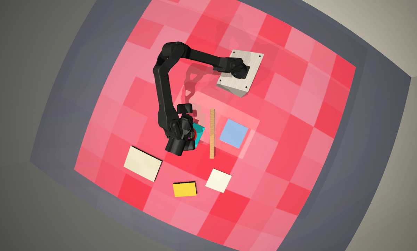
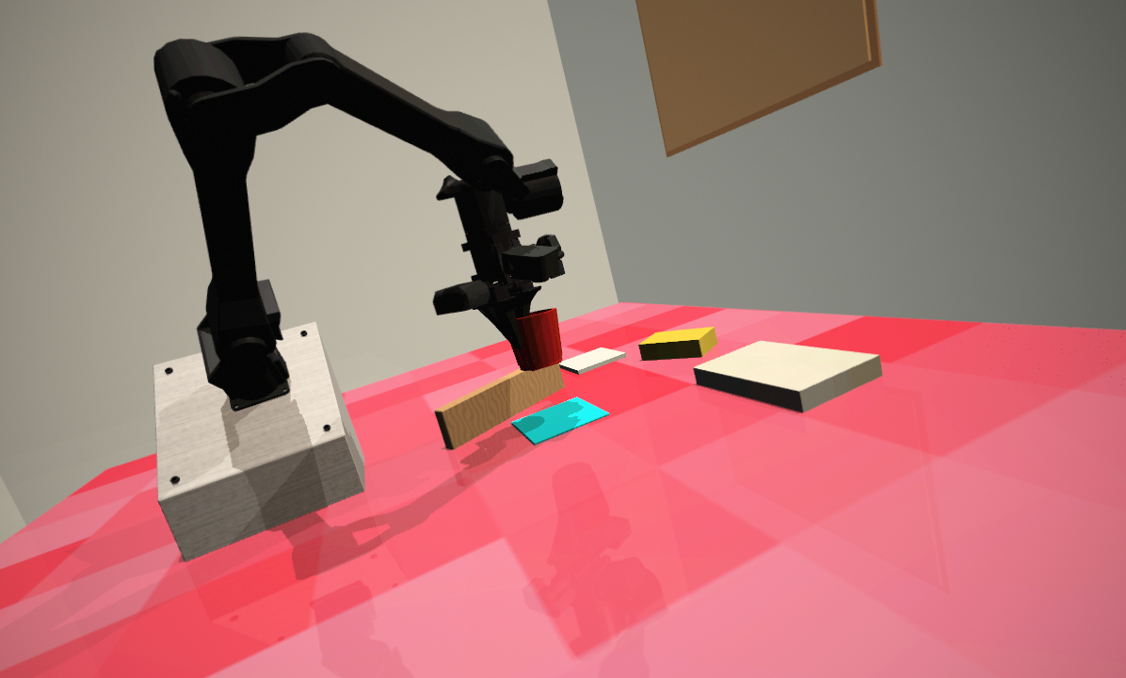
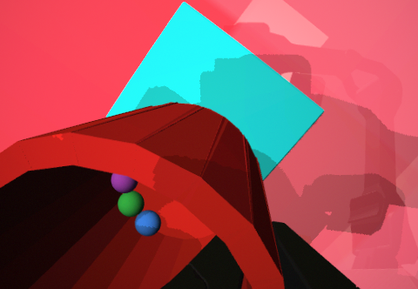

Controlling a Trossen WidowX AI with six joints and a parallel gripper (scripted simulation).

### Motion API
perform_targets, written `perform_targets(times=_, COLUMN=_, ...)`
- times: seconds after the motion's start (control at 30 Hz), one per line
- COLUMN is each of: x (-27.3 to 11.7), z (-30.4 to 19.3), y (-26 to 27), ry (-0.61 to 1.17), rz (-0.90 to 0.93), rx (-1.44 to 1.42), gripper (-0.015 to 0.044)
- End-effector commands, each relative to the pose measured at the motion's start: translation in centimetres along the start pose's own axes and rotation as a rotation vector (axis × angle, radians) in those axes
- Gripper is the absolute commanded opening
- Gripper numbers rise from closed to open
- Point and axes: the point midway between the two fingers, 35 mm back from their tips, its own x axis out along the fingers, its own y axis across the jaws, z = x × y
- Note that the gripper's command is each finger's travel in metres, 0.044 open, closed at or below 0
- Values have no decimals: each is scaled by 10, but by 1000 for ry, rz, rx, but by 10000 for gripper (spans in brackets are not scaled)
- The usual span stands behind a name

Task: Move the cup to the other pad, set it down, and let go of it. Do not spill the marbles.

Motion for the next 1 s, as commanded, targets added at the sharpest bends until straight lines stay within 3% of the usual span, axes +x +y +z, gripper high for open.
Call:
perform_targets(times=0.0, x=8, z=0, y=-1, ry=-3, rz=-8, rx=-8, gripper=0)
perform_targets(times=0.97, x=52, z=1, y=-1, ry=-5, rz=-9, rx=-8, gripper=0)
